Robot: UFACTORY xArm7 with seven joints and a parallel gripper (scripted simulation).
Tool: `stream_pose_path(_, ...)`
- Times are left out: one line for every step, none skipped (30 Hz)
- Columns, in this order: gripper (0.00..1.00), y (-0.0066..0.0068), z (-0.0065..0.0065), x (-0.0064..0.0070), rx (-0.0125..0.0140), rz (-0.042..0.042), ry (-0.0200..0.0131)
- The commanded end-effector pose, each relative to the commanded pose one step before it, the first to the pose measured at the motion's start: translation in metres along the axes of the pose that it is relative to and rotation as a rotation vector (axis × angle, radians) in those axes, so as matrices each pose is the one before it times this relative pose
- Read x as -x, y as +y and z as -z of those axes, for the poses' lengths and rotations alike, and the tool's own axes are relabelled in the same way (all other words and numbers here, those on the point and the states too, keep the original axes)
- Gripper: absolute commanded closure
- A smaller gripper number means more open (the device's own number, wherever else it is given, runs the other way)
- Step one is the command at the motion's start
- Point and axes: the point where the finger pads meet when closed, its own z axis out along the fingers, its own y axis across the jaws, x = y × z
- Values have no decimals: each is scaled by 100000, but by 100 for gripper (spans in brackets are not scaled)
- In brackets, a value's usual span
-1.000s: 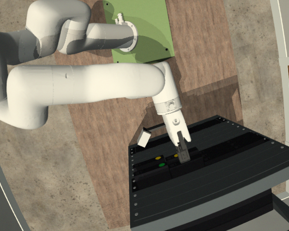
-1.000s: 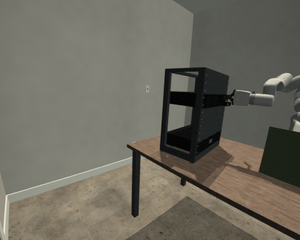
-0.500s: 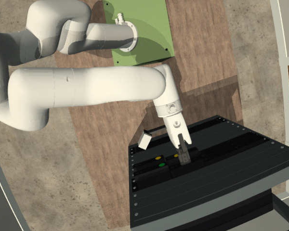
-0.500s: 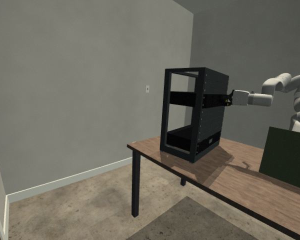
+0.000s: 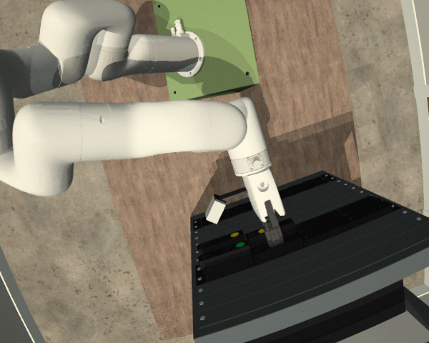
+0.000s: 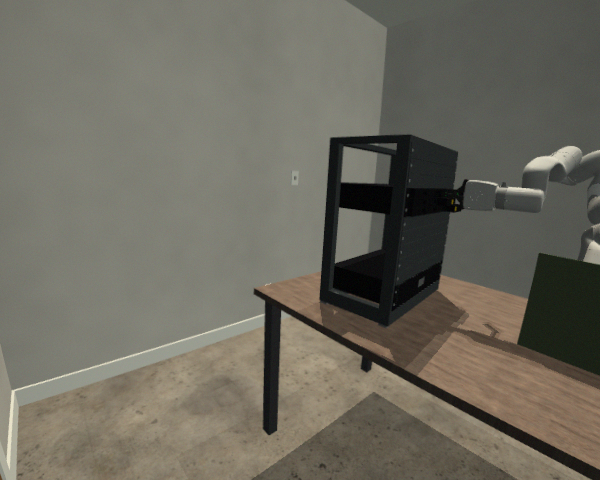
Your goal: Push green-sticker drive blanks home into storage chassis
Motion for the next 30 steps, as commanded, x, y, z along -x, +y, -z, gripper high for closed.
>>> stream_pose_path(100,-266,-177,12,-397,-262,47)
stream_pose_path(100,0,0,0,0,0,0)
stream_pose_path(100,-2,-40,-1,0,0,0)
stream_pose_path(100,-1,-19,-1,0,0,0)
stream_pose_path(100,0,-3,0,0,0,0)
stream_pose_path(100,0,0,0,0,0,0)
stream_pose_path(100,0,0,0,0,0,0)
stream_pose_path(100,0,0,0,0,0,0)
stream_pose_path(100,0,0,0,0,0,0)
stream_pose_path(100,0,0,0,0,0,0)
stream_pose_path(100,0,0,0,0,0,0)
stream_pose_path(100,0,-3,0,0,0,0)
stream_pose_path(100,-1,-19,0,0,0,0)
stream_pose_path(100,-2,-40,-1,0,0,0)
stream_pose_path(100,-3,-56,-2,0,0,0)
stream_pose_path(100,-3,-62,-2,0,0,0)
stream_pose_path(100,-3,-56,-2,0,0,0)
stream_pose_path(100,0,0,0,0,0,0)
stream_pose_path(100,0,0,0,0,0,0)
stream_pose_path(100,-2,-40,-1,0,0,0)
stream_pose_path(100,-1,-19,-1,0,0,0)
stream_pose_path(100,0,-3,0,0,0,0)
stream_pose_path(100,0,0,0,0,0,0)
stream_pose_path(100,0,0,0,0,0,0)
stream_pose_path(100,0,0,0,0,0,0)
stream_pose_path(100,0,0,0,0,0,0)
stream_pose_path(100,0,0,0,0,0,0)
stream_pose_path(100,0,0,0,0,0,0)
stream_pose_path(100,0,-3,0,0,0,0)
stream_pose_path(100,-1,-19,0,0,0,0)
